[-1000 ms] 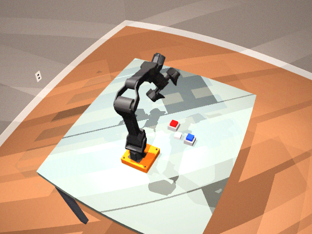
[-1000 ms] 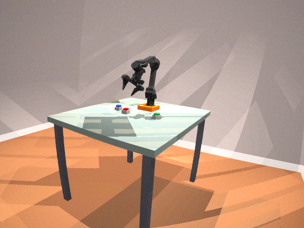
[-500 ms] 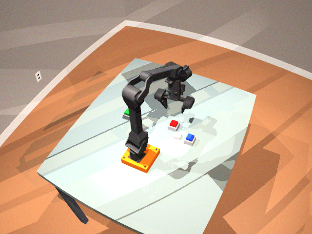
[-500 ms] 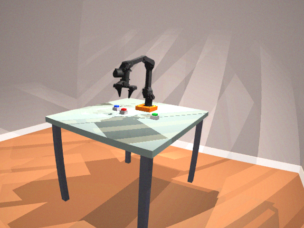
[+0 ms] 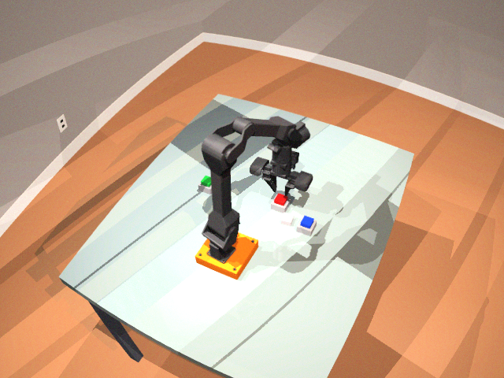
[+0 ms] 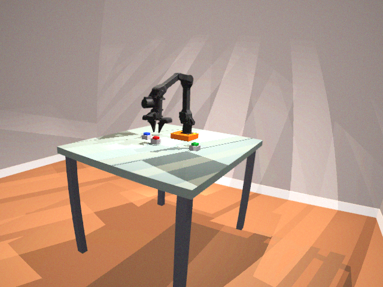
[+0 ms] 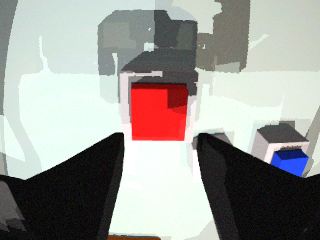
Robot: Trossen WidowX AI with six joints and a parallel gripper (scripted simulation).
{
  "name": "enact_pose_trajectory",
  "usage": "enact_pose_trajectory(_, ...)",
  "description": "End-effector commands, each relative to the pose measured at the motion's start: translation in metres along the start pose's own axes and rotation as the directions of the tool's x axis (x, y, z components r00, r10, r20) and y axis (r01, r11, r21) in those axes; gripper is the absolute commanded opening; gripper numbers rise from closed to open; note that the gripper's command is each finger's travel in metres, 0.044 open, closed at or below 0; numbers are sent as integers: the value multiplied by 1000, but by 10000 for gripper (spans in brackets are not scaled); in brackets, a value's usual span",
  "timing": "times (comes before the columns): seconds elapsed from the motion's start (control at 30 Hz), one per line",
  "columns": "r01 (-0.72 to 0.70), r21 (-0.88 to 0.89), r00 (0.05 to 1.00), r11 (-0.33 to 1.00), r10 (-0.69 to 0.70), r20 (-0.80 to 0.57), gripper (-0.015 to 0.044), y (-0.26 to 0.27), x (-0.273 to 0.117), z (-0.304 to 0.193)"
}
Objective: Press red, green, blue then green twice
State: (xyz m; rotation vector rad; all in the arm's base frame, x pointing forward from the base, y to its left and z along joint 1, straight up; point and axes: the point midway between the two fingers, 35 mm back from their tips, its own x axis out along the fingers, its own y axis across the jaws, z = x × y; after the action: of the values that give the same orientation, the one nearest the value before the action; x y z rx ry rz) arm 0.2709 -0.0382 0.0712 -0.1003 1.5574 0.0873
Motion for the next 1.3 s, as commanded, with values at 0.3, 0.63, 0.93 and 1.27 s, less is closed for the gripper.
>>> enact_pose_trajectory(0.3,-2,5,1000,1000,2,14,20,0,0,2)
enact_pose_trajectory(0.63,-2,5,1000,1000,2,14,20,0,13,3)
enact_pose_trajectory(0.93,-2,5,1000,1000,2,14,20,0,28,3)
enact_pose_trajectory(1.27,-2,5,1000,1000,2,14,20,0,33,2)
